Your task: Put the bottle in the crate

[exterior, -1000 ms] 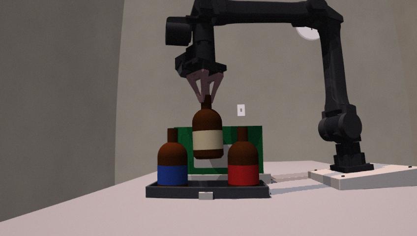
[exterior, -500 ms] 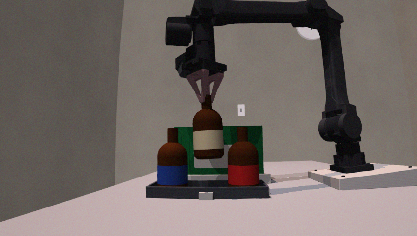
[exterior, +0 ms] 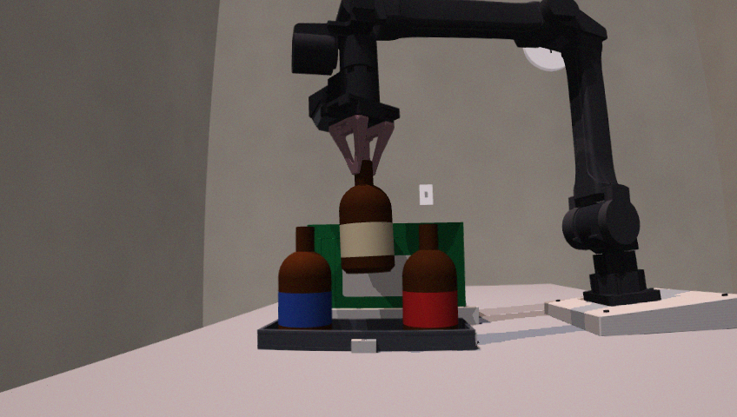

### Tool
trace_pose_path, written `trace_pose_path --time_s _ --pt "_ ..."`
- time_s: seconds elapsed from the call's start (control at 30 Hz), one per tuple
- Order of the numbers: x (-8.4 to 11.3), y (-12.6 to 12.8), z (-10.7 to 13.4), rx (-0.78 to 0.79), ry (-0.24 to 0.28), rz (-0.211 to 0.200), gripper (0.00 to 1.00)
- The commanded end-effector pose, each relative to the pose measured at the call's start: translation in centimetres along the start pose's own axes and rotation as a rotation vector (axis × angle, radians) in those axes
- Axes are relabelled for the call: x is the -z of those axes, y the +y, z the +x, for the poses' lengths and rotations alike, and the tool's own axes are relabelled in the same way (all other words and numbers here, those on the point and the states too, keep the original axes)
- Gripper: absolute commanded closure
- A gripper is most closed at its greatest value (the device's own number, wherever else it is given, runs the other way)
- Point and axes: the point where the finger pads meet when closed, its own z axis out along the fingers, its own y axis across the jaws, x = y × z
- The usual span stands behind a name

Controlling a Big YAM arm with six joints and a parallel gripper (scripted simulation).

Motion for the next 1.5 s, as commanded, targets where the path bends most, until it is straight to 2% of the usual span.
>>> trace_pose_path --time_s 0.0,0.77,1.47 --pt "5.2 1.7 -0.5 -0.006 -0.049 -0.094 1.00" --pt "7.4 1.5 -0.4 -0.006 -0.049 -0.094 1.00" --pt "7.7 1.4 -0.4 -0.007 -0.049 -0.094 1.00"
